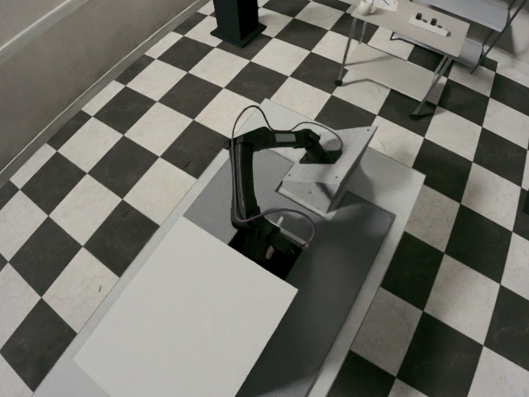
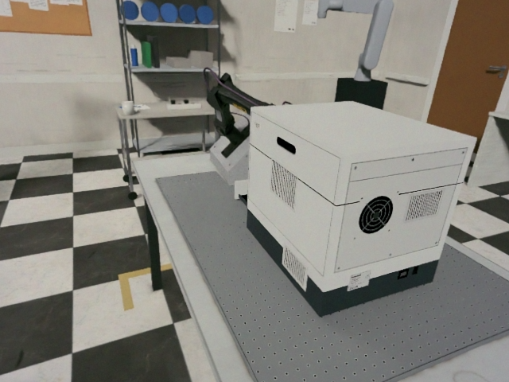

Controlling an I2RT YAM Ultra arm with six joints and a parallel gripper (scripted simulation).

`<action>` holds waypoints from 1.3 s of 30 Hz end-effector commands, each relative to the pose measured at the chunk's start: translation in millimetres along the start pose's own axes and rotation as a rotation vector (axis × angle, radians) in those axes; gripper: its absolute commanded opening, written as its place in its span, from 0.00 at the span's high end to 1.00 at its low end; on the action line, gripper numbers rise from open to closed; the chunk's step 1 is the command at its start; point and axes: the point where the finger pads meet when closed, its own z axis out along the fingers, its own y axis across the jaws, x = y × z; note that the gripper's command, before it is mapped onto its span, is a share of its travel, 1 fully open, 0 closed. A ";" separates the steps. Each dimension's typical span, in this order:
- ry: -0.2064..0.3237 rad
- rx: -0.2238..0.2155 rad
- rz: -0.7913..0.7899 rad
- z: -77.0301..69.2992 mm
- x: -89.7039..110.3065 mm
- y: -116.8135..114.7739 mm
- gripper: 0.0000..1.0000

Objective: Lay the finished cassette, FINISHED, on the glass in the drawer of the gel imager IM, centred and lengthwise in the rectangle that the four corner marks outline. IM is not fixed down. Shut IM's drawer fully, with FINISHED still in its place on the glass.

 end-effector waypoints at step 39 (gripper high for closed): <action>0.010 0.017 -0.028 30.7 -6.1 -0.4 1.00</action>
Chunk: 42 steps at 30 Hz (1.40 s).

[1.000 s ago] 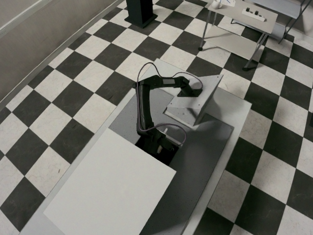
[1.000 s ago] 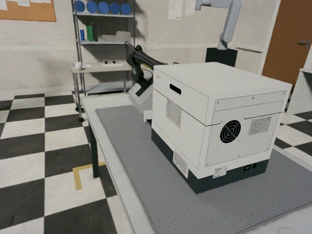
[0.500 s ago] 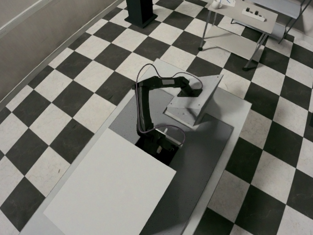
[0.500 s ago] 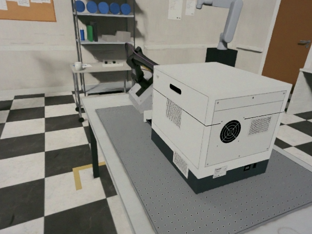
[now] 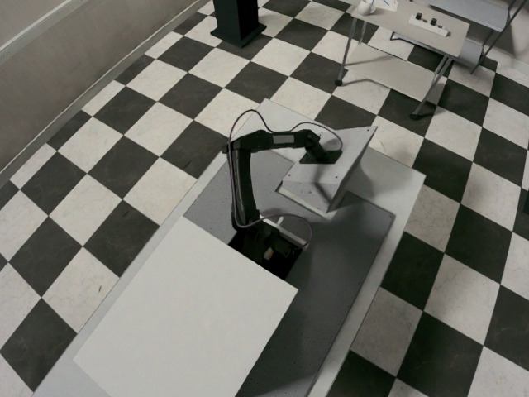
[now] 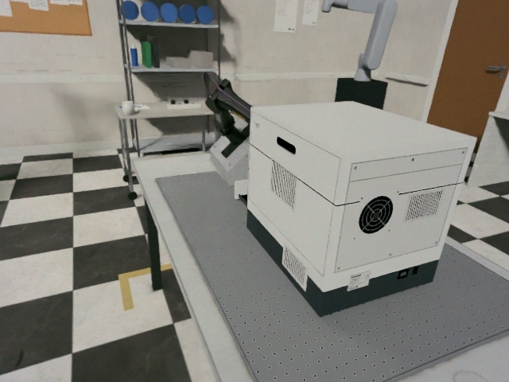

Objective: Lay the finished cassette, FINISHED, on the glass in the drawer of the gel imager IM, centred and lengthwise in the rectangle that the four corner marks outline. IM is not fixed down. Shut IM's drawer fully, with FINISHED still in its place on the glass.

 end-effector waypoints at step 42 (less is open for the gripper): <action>-0.005 0.058 -0.008 3.4 -5.8 -12.0 1.00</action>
